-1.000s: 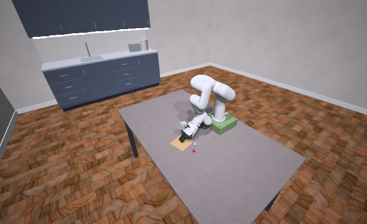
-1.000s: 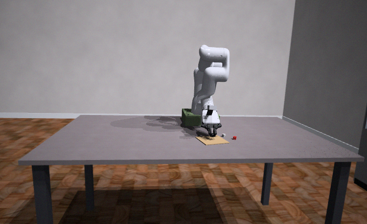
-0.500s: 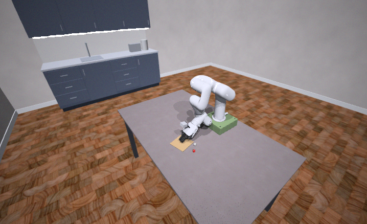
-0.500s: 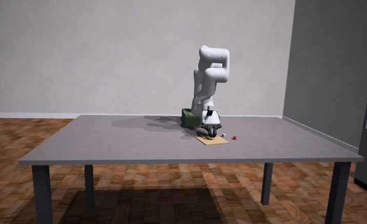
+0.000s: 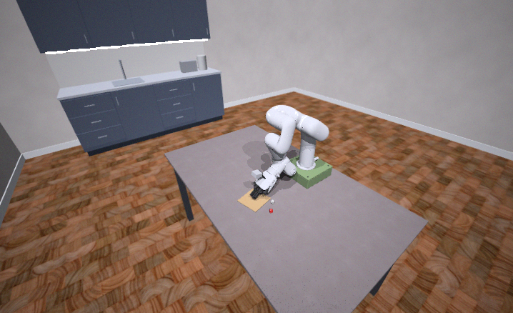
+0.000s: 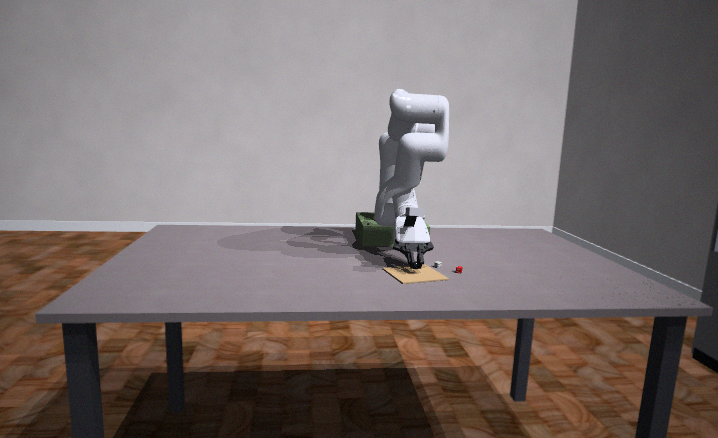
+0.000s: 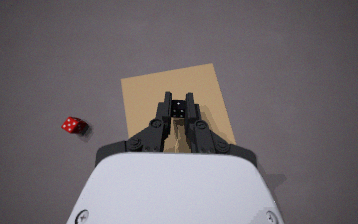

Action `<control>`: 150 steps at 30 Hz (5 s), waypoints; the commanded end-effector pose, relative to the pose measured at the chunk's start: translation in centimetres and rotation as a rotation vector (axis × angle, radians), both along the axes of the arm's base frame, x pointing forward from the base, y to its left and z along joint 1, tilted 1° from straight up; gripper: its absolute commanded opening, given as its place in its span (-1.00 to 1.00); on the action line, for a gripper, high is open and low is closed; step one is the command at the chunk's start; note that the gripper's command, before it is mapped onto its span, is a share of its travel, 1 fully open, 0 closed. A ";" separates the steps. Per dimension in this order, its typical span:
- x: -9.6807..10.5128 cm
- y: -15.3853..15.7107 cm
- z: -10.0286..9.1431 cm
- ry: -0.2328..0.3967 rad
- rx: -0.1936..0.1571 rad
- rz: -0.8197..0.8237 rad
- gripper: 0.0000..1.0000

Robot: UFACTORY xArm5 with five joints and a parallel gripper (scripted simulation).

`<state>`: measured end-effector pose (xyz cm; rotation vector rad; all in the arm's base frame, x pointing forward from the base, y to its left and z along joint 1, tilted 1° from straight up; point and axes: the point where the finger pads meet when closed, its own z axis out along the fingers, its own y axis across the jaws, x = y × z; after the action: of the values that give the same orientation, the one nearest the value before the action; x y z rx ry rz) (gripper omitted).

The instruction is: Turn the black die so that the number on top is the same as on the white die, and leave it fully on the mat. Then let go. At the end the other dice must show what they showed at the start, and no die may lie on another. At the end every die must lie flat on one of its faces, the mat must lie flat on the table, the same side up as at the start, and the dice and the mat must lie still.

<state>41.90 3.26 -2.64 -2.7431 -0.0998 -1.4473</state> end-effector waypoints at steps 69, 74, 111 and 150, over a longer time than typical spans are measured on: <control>0.0 0.0 -0.9 -0.002 0.000 0.000 -0.78; 0.0 0.0 -0.9 -0.002 0.000 0.000 -0.70; 0.0 0.0 -0.9 -0.002 0.000 0.000 -0.38; -3.8 -0.3 1.7 -0.002 0.000 0.000 -0.38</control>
<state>38.77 3.04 -1.51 -2.7426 -0.1001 -1.4472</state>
